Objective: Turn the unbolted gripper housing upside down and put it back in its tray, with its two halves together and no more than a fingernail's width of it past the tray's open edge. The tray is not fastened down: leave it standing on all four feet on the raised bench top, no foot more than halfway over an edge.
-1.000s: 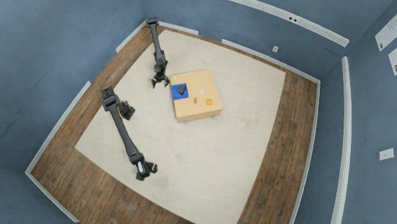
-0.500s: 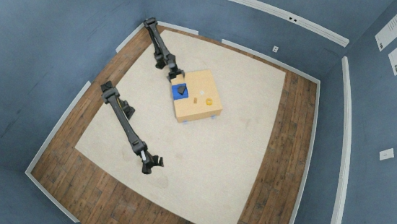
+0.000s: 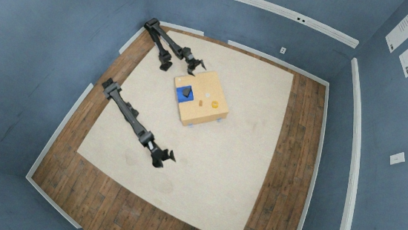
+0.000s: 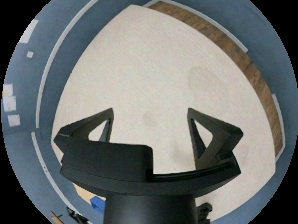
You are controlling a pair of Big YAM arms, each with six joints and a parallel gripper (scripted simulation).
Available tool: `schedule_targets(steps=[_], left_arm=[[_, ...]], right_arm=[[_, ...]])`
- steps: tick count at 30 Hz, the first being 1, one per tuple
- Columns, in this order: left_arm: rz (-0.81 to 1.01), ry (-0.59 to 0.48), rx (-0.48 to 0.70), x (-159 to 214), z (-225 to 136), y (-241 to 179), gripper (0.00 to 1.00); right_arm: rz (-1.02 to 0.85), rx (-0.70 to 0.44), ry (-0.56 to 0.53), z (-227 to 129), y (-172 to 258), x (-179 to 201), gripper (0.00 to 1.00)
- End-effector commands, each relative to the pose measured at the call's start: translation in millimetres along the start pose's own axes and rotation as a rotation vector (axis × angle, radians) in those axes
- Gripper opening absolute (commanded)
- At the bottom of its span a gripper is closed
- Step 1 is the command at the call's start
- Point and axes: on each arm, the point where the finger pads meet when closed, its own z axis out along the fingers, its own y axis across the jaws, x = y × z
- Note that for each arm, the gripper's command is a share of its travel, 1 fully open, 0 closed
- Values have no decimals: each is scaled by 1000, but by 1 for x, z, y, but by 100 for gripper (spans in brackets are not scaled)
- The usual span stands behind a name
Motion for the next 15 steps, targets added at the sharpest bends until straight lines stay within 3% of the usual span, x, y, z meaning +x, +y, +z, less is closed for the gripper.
schedule_targets(steps=[1, 6, 9, 10, 15], left_arm=[[-29, -40, -179, -45, 1, 93, 100], [-40, -30, -308, -52, -21, 153, 100], [-41, -31, -332, -55, -27, 164, 100], [-40, -23, -300, -49, -19, 150, 100], [-32, -36, -451, -71, -57, 213, 100]], right_arm=[[-117, -70, -143, -37, 32, -16, 100], [-201, -152, -210, -61, 68, -13, 100], [-215, -169, -238, -70, 77, -20, 100], [-172, -139, -201, -50, 63, -21, 100], [-265, -192, -283, -81, 89, -11, 100]])
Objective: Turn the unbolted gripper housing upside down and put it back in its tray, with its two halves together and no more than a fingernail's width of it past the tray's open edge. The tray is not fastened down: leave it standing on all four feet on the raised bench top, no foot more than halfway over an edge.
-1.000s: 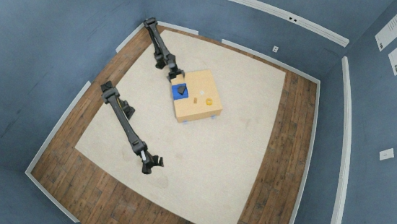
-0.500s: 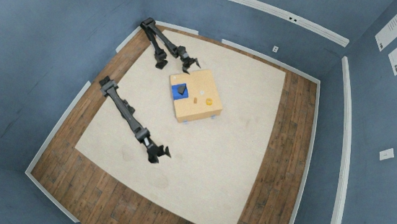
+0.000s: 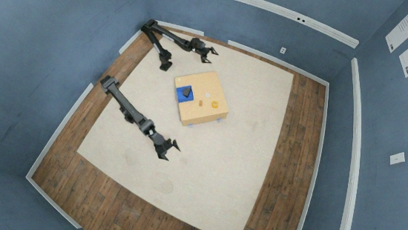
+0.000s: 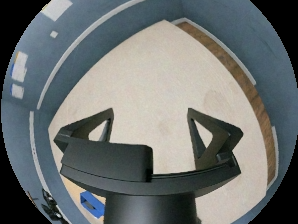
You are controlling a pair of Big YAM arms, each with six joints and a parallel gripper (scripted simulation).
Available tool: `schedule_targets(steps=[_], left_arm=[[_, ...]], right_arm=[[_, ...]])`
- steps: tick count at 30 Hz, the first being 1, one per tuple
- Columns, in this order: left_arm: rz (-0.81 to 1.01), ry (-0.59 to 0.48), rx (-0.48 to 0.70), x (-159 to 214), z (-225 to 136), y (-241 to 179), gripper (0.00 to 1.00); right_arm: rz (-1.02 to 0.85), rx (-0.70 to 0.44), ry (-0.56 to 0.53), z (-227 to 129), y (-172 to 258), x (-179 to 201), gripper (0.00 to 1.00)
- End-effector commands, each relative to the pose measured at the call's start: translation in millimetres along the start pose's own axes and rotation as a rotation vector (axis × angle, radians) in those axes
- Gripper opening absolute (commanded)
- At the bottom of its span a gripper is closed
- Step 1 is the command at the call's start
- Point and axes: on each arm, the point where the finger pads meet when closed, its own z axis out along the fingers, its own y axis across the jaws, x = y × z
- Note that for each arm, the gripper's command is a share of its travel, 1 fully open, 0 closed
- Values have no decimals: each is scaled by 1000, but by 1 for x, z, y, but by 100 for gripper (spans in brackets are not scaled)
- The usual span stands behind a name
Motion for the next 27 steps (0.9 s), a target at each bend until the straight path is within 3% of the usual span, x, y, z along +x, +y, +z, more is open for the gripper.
schedule_targets(steps=[1, 8, 11, 12, 21, 25, 27], left_arm=[[-23, -91, -143, -71, -9, 74, 100], [-50, -45, -325, -64, -27, 163, 100], [-52, -44, -348, -66, -32, 174, 100], [-49, -40, -317, -62, -25, 160, 100], [-68, -36, -584, -81, -92, 272, 100], [-66, -55, -684, -99, -130, 304, 100], [-66, -55, -684, -99, -130, 304, 100]], right_arm=[[-100, -50, -136, -32, 27, -22, 100], [-198, -124, -244, -63, 67, -28, 100], [-210, -141, -272, -72, 76, -36, 100], [-177, -130, -224, -51, 65, -29, 100], [-310, -216, -387, -109, 113, -30, 100], [-352, -255, -450, -130, 132, -29, 100], [-352, -255, -450, -130, 132, -29, 100]])
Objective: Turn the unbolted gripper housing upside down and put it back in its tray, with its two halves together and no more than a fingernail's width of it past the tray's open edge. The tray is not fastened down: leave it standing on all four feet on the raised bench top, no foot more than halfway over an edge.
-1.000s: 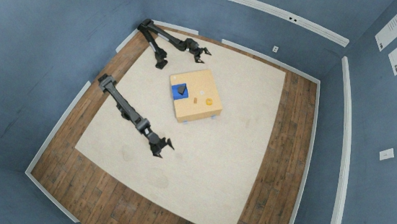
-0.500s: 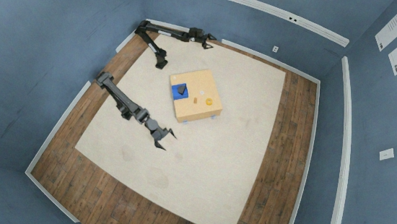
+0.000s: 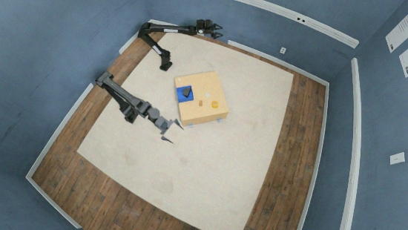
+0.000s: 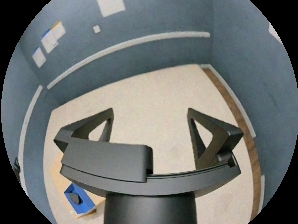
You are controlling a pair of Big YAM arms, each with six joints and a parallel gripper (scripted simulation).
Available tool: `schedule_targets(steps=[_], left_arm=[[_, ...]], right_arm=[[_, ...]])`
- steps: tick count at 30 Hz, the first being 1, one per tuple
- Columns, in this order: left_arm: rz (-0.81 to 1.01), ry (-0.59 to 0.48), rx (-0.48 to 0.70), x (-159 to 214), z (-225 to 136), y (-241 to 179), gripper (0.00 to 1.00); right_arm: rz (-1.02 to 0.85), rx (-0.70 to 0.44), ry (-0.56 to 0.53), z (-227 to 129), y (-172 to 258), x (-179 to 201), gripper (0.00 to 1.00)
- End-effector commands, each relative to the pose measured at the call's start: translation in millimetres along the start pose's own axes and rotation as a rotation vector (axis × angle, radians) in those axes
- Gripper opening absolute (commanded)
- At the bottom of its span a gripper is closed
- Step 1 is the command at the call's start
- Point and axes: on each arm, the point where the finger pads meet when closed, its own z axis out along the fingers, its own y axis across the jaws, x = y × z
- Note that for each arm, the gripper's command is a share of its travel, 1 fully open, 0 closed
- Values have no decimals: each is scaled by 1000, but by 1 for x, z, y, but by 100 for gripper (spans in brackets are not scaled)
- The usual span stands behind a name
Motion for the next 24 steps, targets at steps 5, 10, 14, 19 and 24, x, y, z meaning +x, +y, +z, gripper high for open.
schedule_targets(steps=[5, 10, 14, 19, 24], left_arm=[[-30, -79, -156, -73, -6, 86, 100], [-46, -76, -288, -82, -25, 145, 100], [-51, -105, -366, -103, -50, 177, 100], [-57, -92, -413, -100, -55, 199, 100], [-63, -80, -482, -100, -66, 228, 100]], right_arm=[[-104, -75, -177, -39, 41, -42, 100], [-153, -111, -258, -61, 63, -54, 100], [-178, -141, -317, -79, 79, -66, 100], [-188, -163, -319, -78, 86, -60, 100], [-207, -174, -369, -95, 94, -67, 100]])
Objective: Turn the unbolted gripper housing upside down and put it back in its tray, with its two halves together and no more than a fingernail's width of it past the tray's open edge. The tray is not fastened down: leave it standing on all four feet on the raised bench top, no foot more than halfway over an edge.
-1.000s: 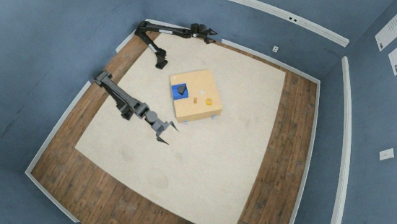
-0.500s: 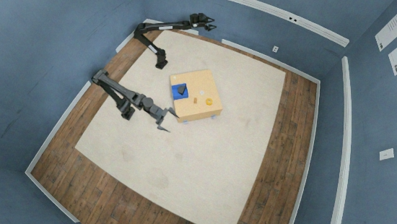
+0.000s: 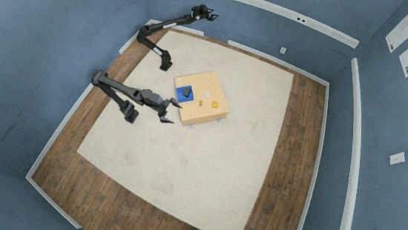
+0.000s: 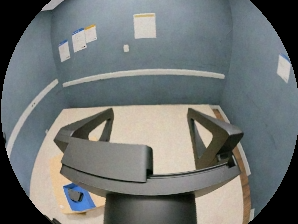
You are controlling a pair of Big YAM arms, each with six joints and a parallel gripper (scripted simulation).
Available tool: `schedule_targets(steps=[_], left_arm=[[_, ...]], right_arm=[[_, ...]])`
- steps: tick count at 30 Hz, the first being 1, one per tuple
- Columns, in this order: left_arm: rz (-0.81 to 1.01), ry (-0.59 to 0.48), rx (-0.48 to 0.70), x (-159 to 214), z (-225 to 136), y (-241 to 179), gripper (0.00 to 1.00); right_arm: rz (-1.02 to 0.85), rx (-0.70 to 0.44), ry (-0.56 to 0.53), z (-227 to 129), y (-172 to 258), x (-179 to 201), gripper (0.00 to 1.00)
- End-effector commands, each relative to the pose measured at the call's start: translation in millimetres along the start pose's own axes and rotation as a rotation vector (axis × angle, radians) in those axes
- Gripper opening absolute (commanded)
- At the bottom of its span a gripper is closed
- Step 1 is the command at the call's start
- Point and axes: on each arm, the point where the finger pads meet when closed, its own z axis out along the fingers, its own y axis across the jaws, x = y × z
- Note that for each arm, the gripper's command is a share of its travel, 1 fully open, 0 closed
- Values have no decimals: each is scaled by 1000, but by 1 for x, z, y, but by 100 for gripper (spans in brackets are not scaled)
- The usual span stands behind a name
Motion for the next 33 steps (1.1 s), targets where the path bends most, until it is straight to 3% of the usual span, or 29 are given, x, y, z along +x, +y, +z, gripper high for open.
schedule_targets(steps=[1, 11, 12, 15, 18, 20, 22, 33], left_arm=[[-30, -54, -78, -48, 1, 39, 100], [-31, -64, -142, -58, -5, 68, 100], [-27, -68, -141, -59, -6, 68, 100], [20, -73, -143, -64, -11, 70, 100], [19, -21, -141, -26, -12, 69, 100], [21, -48, -149, -43, -15, 73, 100], [23, -42, -151, -37, -16, 73, 100], [6, -18, -158, -17, -8, 77, 100]], right_arm=[[-48, -7, -99, -18, 9, -27, 100], [-62, -21, -164, -31, 18, -54, 100], [-59, -21, -122, -22, 17, -31, 100], [-60, -23, -101, -13, 18, -18, 100], [-36, -17, -42, -10, 15, -6, 100], [-52, -27, -115, -15, 20, -42, 100], [-55, -29, -151, -26, 22, -62, 100], [-57, -31, -176, -33, 23, -78, 100]])
